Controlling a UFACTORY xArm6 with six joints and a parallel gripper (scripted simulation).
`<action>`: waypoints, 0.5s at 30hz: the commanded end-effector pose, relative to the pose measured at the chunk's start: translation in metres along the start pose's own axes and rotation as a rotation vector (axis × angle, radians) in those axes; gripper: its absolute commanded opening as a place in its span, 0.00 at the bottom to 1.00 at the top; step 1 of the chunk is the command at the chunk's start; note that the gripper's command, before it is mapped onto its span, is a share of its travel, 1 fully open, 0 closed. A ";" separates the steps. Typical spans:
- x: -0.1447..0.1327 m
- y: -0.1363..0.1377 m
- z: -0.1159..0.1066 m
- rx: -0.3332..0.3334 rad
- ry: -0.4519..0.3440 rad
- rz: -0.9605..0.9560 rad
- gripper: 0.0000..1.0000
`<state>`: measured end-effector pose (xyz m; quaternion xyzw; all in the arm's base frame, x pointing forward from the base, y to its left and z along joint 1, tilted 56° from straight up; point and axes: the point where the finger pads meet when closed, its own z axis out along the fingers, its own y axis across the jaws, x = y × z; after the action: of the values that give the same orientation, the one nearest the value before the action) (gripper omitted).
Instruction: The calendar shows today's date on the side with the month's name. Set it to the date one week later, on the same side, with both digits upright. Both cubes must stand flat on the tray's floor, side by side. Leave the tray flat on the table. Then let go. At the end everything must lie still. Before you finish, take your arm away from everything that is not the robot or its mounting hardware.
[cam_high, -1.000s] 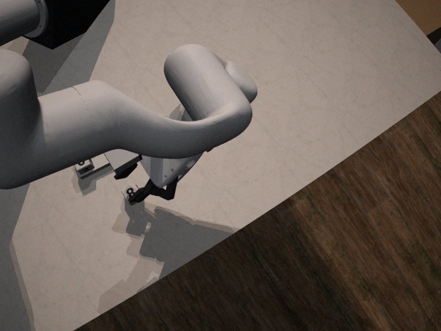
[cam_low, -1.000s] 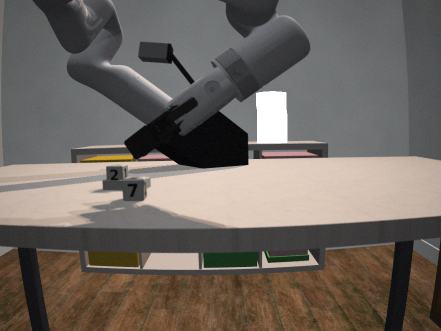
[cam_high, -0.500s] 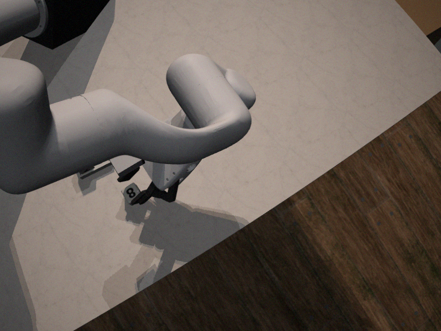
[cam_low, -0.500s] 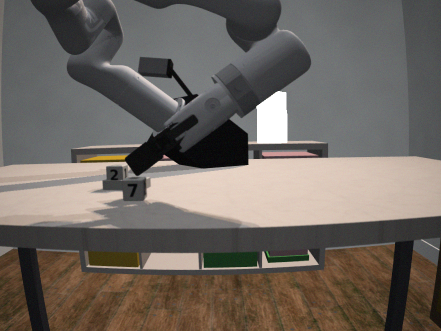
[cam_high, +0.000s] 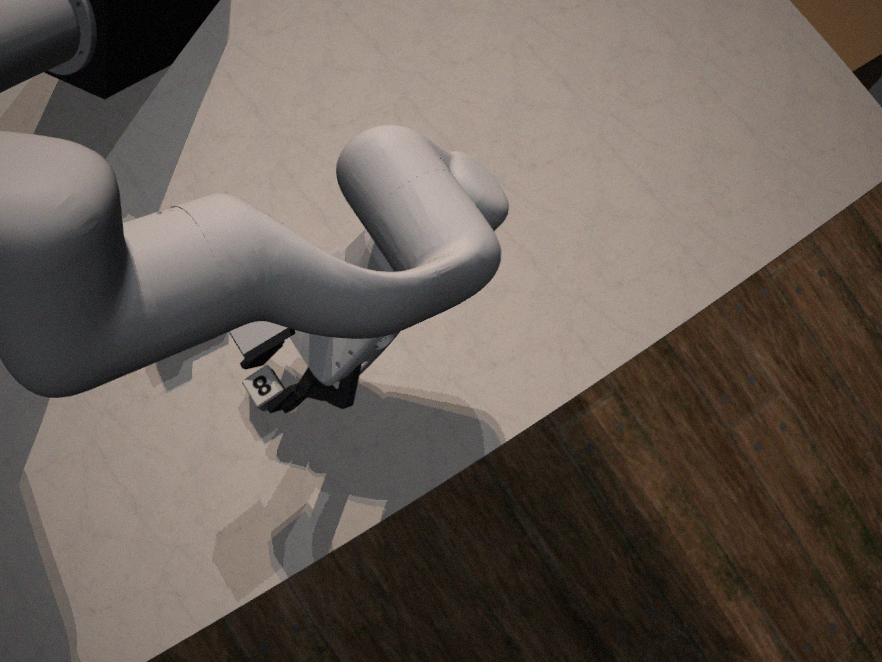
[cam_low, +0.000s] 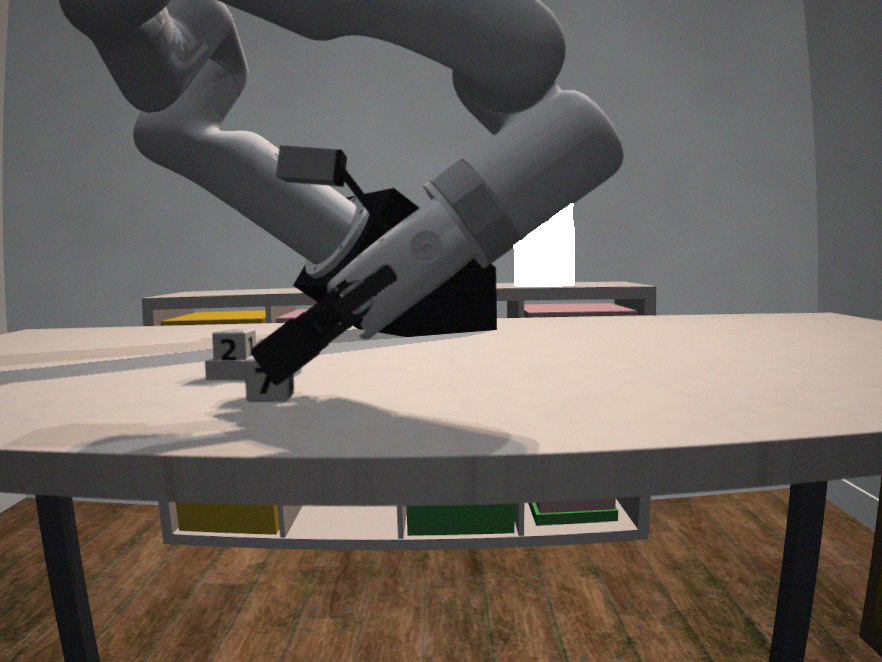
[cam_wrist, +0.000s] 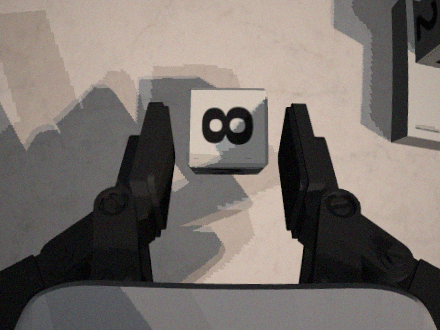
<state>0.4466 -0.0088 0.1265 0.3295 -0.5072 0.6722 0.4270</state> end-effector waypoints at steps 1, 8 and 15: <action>-0.003 -0.001 0.002 0.001 -0.001 0.002 0.49; -0.007 -0.001 0.005 0.001 -0.001 0.002 0.49; -0.008 -0.001 0.005 0.001 -0.001 0.002 0.49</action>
<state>0.4503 -0.0167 0.1206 0.3294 -0.5071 0.6722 0.4271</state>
